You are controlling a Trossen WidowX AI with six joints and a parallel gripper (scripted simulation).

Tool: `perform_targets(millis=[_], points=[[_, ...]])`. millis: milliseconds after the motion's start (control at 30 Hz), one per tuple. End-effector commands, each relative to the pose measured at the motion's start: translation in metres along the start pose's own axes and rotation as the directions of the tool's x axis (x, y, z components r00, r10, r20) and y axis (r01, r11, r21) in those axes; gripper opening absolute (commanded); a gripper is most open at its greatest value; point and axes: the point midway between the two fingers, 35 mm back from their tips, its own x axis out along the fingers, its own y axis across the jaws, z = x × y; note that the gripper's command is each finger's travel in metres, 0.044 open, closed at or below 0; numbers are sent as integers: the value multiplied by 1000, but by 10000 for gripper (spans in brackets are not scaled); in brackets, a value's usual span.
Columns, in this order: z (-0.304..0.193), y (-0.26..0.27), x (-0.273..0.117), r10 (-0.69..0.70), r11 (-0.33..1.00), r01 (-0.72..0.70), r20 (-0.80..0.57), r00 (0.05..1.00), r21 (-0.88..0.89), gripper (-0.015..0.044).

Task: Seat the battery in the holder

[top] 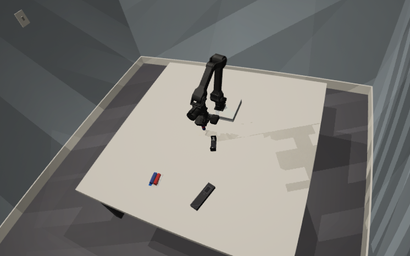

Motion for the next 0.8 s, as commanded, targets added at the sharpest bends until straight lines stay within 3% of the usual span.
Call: perform_targets(millis=[0, 767], points=[[2, -5, 0, 1, 1000, -1, 3, 1000, -2, 0], [-1, -42, 0, -2, 1000, 2, 3, 1000, -3, 0]])
